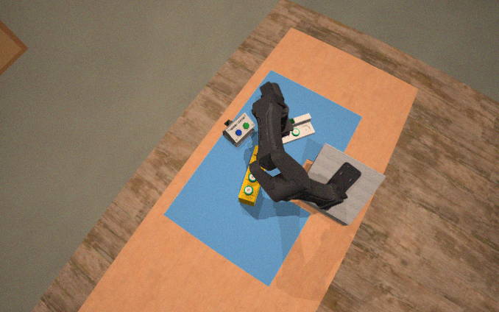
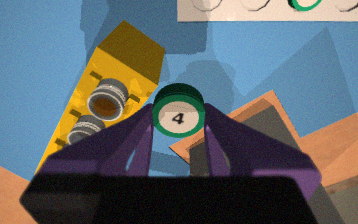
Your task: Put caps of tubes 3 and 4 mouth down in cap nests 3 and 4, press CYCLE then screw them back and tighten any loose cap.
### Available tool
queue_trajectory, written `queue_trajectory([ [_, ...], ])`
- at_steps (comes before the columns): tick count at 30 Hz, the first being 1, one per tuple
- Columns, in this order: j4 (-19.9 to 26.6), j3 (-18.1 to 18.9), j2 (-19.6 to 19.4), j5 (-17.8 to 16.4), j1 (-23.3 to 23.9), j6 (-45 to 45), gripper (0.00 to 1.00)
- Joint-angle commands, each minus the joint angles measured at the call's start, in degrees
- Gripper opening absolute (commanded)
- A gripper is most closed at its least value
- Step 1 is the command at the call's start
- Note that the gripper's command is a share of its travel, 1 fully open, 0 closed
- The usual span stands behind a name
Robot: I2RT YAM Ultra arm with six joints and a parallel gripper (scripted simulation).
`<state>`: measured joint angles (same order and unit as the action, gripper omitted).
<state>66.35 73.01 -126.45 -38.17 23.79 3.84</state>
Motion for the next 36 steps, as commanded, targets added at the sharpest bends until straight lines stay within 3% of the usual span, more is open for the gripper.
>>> queue_trajectory([
  [1, -1.1, 0.5, -2.0, 2.5, 3.8, 4.1, 0.0],
  [4, -1.7, 1.3, -5.3, 4.1, 7.0, 7.4, 0.0],
  [6, -1.7, 1.3, -5.3, 4.1, 7.0, 7.4, 0.0],
  [11, -2.3, 3.9, -11.2, 7.0, 12.1, 12.4, 0.0],
  [21, -1.6, 13.6, -24.2, 12.8, 21.6, 21.0, 0.0],
  [23, -1.6, 13.6, -24.2, 12.8, 21.6, 21.0, 0.0],
  [25, -1.1, 16.3, -26.9, 13.9, 23.3, 22.5, 0.0],
  [32, -1.1, 16.3, -26.9, 13.9, 23.3, 22.5, 0.0],
  [36, -5.4, 13.2, -27.7, 13.0, 22.0, 21.3, 0.0],
])
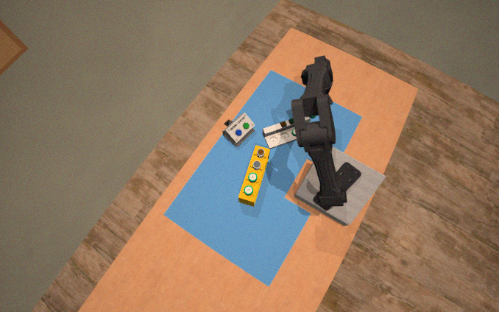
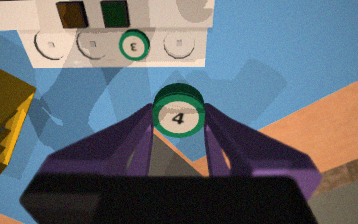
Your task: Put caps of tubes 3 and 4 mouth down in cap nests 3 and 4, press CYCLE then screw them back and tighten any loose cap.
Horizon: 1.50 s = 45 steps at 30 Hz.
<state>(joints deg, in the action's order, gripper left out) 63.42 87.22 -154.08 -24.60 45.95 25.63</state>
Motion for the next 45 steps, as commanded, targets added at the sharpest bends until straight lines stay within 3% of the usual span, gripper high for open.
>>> queue_trajectory([
  [1, -3.6, -1.8, -0.3, -0.8, -0.5, -0.7, 0.0],
  [4, -4.6, -2.4, -0.5, -1.0, -0.9, -1.0, 0.0],
  [18, -19.5, -10.0, -5.7, -4.4, -6.4, -5.9, 0.0],
  [26, -25.4, -11.9, -8.5, -5.9, -9.0, -8.3, 0.0],
  [45, -25.5, -12.0, -8.4, -5.9, -9.0, -8.3, 0.0],
])
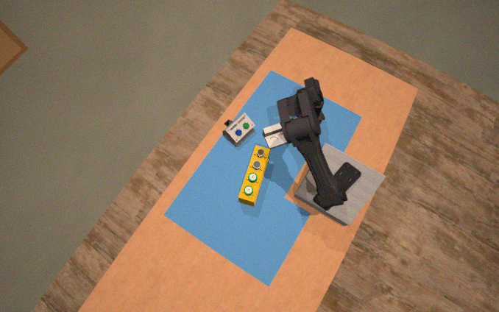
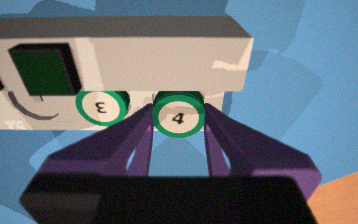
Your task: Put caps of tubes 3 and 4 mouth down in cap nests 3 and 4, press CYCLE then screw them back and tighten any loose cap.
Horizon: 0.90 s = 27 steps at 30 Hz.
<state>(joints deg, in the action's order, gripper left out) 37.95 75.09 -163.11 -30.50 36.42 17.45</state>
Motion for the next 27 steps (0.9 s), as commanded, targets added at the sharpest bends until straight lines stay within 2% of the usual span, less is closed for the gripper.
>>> queue_trajectory([
  [1, -0.1, 0.0, 0.6, -0.1, 0.5, -0.2, 0.0],
  [27, -1.8, -0.7, 0.0, -0.5, -0.3, -0.9, 0.0],
])
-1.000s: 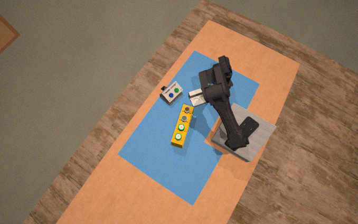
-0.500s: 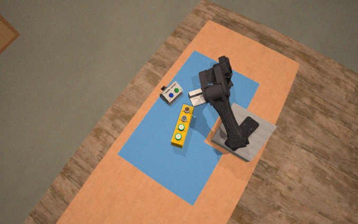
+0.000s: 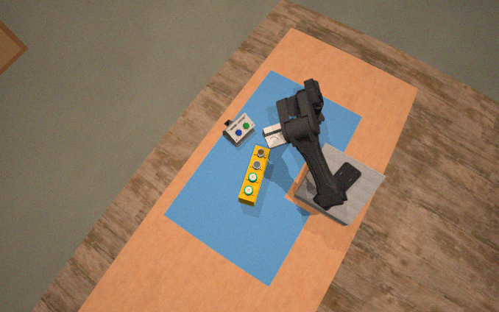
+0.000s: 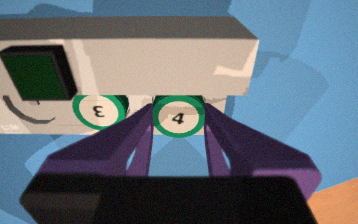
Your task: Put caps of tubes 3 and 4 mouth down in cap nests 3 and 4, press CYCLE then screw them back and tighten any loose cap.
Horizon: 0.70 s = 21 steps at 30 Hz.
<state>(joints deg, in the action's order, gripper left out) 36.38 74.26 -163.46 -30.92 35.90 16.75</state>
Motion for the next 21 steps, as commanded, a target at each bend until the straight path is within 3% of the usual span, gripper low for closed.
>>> queue_trajectory([
  [1, -0.3, 0.1, 0.3, -0.1, 0.2, -0.3, 0.0],
  [21, -1.3, -0.3, 0.0, -0.3, -0.2, -0.6, 0.0],
])
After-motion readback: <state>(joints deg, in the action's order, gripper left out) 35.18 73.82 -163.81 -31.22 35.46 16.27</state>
